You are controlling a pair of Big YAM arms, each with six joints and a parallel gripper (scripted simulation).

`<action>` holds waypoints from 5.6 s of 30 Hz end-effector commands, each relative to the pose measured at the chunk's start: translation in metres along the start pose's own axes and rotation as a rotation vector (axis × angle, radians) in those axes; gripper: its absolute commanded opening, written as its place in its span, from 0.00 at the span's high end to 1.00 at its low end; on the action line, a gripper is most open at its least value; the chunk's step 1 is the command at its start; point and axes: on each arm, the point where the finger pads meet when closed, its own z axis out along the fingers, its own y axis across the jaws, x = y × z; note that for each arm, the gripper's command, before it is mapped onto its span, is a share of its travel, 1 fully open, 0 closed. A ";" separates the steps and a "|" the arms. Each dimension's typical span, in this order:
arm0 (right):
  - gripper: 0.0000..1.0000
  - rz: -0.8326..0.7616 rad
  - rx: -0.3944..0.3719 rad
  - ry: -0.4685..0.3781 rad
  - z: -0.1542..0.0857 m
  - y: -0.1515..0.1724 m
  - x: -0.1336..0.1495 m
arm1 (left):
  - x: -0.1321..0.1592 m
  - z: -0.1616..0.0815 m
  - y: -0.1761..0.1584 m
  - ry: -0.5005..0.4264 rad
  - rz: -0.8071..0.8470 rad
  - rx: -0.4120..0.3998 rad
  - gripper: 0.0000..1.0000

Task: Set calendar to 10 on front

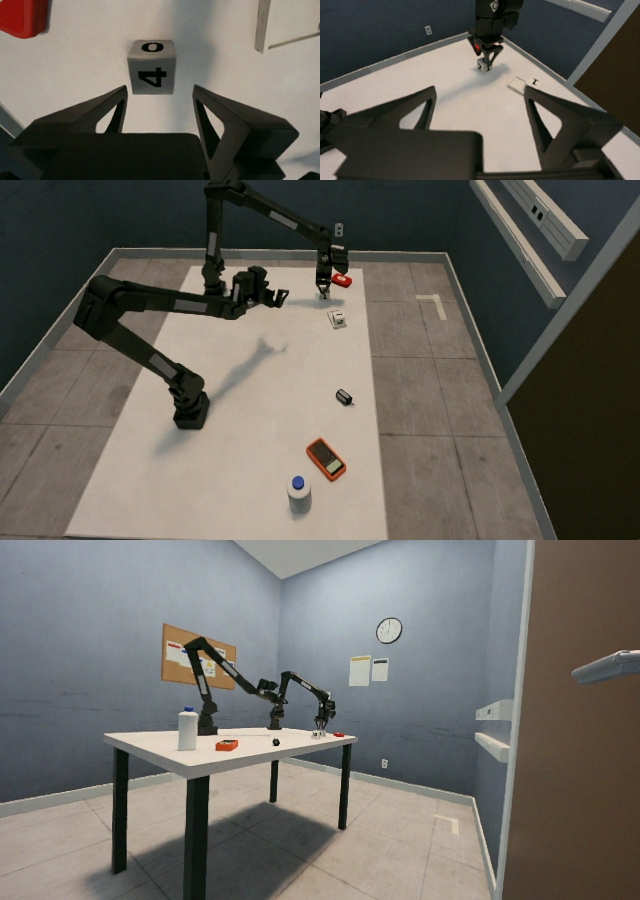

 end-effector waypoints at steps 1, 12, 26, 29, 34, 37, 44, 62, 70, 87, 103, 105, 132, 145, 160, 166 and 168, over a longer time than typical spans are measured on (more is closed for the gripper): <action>0.00 -0.002 -0.002 -0.007 0.001 0.001 -0.004 | -0.021 -0.022 0.006 -0.055 0.002 0.003 0.31; 0.00 -0.002 -0.002 -0.007 0.001 0.001 -0.004 | -0.028 -0.005 0.014 -0.048 0.002 0.002 0.31; 0.00 -0.002 -0.002 -0.007 0.001 0.001 -0.004 | -0.023 0.020 0.010 -0.026 0.009 0.001 0.31; 0.00 -0.002 -0.002 -0.007 0.001 0.001 -0.004 | -0.023 0.026 0.010 -0.023 0.009 0.001 0.31; 0.00 -0.002 -0.002 -0.007 0.001 0.001 -0.004 | -0.023 0.031 0.010 -0.023 0.009 0.001 0.31; 0.00 -0.002 -0.002 -0.007 0.001 0.001 -0.004 | -0.022 0.036 0.011 -0.021 0.009 0.001 0.31; 0.00 -0.002 -0.002 -0.007 0.001 0.001 -0.004 | -0.022 0.030 0.010 -0.034 0.002 0.002 0.31; 0.00 -0.002 -0.002 -0.007 0.001 0.001 -0.004 | -0.022 0.030 0.010 -0.034 0.002 0.002 0.50; 0.00 -0.002 -0.002 -0.007 0.001 0.001 -0.004 | -0.021 0.030 0.011 -0.034 0.002 0.002 0.61; 0.00 -0.002 -0.002 -0.007 0.001 0.001 -0.004 | -0.027 -0.035 0.011 -0.069 0.010 0.004 0.60; 0.00 0.122 0.191 0.015 0.007 -0.006 -0.008 | -0.045 -0.019 -0.081 -0.025 -0.029 0.002 0.60; 0.00 0.132 0.255 0.023 0.007 -0.010 -0.004 | -0.047 -0.018 -0.090 -0.017 -0.015 0.001 0.60; 0.00 0.127 0.412 0.011 -0.001 -0.025 -0.008 | -0.045 -0.009 -0.092 -0.011 0.939 -0.005 0.60; 0.00 0.127 0.417 0.016 -0.007 -0.029 0.000 | -0.046 -0.012 -0.094 -0.019 1.232 -0.018 0.60; 0.00 0.127 0.417 0.016 -0.007 -0.029 0.000 | -0.057 -0.054 -0.126 -0.019 1.269 -0.018 0.60; 0.00 0.127 0.417 0.016 -0.007 -0.029 0.000 | -0.062 -0.054 -0.130 -0.021 1.271 -0.018 0.60; 0.00 0.127 0.417 0.016 -0.007 -0.029 0.000 | -0.065 -0.054 -0.129 -0.031 1.267 -0.022 0.60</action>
